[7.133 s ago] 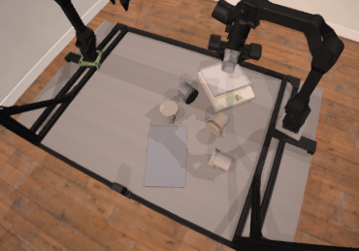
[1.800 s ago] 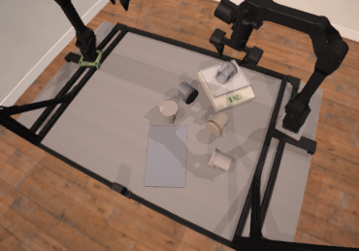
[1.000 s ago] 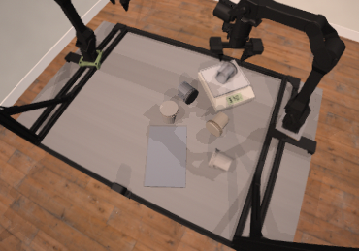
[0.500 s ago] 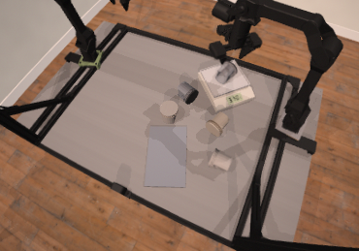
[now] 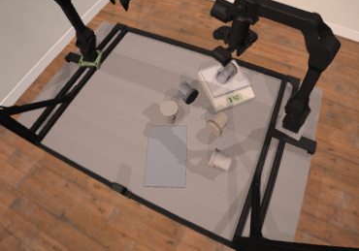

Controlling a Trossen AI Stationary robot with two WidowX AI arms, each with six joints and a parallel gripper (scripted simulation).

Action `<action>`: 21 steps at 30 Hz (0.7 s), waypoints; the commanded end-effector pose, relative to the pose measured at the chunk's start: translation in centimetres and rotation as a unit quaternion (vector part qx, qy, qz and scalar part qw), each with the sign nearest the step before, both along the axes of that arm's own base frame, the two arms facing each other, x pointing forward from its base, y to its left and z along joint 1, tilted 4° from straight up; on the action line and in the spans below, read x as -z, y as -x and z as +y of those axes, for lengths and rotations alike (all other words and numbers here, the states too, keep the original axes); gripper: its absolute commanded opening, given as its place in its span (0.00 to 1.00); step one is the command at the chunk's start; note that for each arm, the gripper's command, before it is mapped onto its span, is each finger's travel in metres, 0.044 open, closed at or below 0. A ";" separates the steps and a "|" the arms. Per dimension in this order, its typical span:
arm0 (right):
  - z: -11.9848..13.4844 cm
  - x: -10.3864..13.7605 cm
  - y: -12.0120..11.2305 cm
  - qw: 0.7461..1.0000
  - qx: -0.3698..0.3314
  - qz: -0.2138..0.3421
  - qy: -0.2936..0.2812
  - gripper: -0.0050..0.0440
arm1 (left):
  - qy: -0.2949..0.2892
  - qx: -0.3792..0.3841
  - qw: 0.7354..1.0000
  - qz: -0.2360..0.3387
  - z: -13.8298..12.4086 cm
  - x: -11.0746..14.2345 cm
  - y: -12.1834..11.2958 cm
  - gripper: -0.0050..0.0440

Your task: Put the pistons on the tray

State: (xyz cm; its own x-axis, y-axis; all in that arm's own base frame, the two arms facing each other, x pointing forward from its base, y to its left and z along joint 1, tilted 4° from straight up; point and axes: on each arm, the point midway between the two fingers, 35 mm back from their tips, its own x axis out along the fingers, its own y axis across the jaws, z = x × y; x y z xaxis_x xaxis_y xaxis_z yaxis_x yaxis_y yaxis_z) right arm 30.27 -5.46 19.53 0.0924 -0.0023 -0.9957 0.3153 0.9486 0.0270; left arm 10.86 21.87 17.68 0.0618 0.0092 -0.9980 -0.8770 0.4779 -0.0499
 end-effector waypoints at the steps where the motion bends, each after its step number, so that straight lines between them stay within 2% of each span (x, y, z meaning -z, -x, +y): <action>1: -0.1 0.2 -0.2 0.999 -0.043 0.008 0.007 0.87 | 0.001 0.001 1.000 -0.001 -0.1 0.0 0.0 1.00; 4: -0.1 0.3 -0.2 0.997 -0.078 0.012 0.011 0.87 | 0.001 0.001 1.000 -0.001 -0.1 0.0 0.0 1.00; 10: 0.0 0.5 2.8 0.997 -0.070 0.012 0.010 0.87 | 0.001 0.001 1.000 -0.001 -0.1 0.0 0.0 1.00; 12: 0.1 0.6 2.9 0.997 -0.070 0.013 0.010 0.87 | 0.001 0.001 1.000 -0.001 -0.1 0.0 0.0 1.00; 21: 2.3 2.2 5.0 0.999 0.007 -0.037 0.031 0.87 | 0.001 0.001 1.000 -0.001 -0.1 0.0 0.0 1.00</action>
State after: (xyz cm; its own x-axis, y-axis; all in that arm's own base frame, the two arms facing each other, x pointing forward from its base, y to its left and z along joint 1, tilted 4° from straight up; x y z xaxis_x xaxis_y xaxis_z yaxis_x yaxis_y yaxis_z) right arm 26.42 -4.09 18.07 0.1303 -0.0420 -0.9906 0.2775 0.9607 -0.0042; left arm 10.86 21.87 17.68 0.0618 0.0092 -0.9980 -0.8770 0.4779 -0.0499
